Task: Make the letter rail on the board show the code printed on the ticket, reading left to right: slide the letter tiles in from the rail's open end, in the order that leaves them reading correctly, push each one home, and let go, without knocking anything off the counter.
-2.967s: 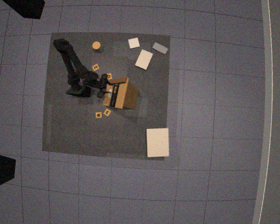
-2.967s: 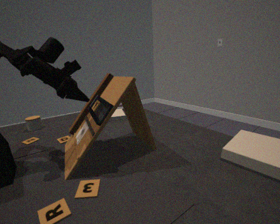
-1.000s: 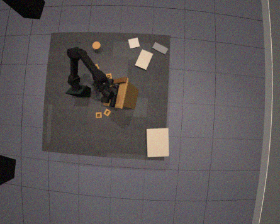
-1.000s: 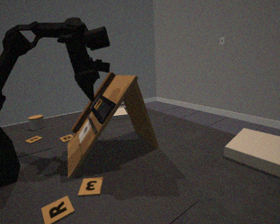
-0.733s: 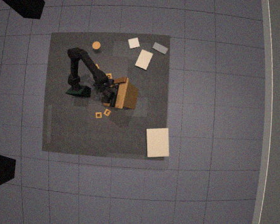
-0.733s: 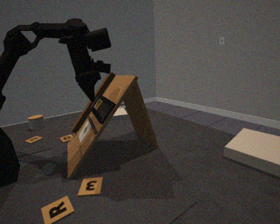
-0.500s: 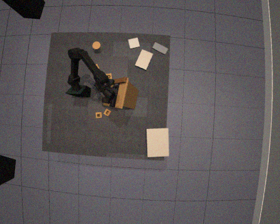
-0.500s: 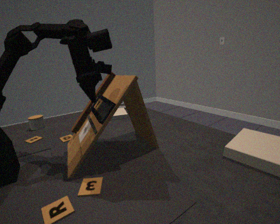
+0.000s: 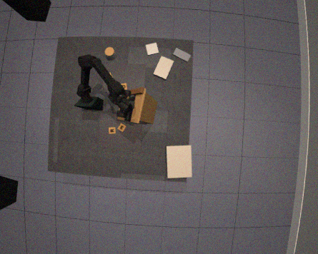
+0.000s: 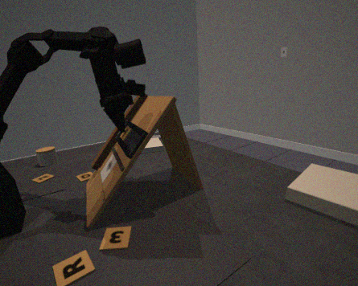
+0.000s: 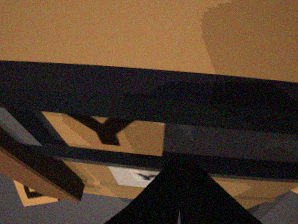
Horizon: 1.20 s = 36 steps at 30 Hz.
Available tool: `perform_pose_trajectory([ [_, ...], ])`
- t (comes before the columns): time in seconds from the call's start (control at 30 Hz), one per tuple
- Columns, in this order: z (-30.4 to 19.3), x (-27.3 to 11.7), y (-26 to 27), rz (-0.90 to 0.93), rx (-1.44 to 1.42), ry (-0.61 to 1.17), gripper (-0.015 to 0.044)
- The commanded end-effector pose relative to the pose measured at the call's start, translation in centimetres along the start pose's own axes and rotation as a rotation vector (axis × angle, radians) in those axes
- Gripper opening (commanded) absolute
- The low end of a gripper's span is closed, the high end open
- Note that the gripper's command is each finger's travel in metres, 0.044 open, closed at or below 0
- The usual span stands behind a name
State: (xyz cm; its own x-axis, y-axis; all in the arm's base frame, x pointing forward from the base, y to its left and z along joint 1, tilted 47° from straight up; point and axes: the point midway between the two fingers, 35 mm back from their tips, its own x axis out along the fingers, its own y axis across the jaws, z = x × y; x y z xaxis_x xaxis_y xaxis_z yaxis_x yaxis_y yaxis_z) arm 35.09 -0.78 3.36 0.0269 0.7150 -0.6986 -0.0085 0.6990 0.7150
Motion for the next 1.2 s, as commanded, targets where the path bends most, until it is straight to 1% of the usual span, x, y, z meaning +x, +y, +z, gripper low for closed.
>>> perform_pose_trajectory([
  [0.0, 0.22, 0.14, 0.04, 0.003, 0.001, -0.004, 0.0],
  [1.17, 0.95, 1.01, 0.27, 0.004, 0.001, -0.004, 0.0],
])
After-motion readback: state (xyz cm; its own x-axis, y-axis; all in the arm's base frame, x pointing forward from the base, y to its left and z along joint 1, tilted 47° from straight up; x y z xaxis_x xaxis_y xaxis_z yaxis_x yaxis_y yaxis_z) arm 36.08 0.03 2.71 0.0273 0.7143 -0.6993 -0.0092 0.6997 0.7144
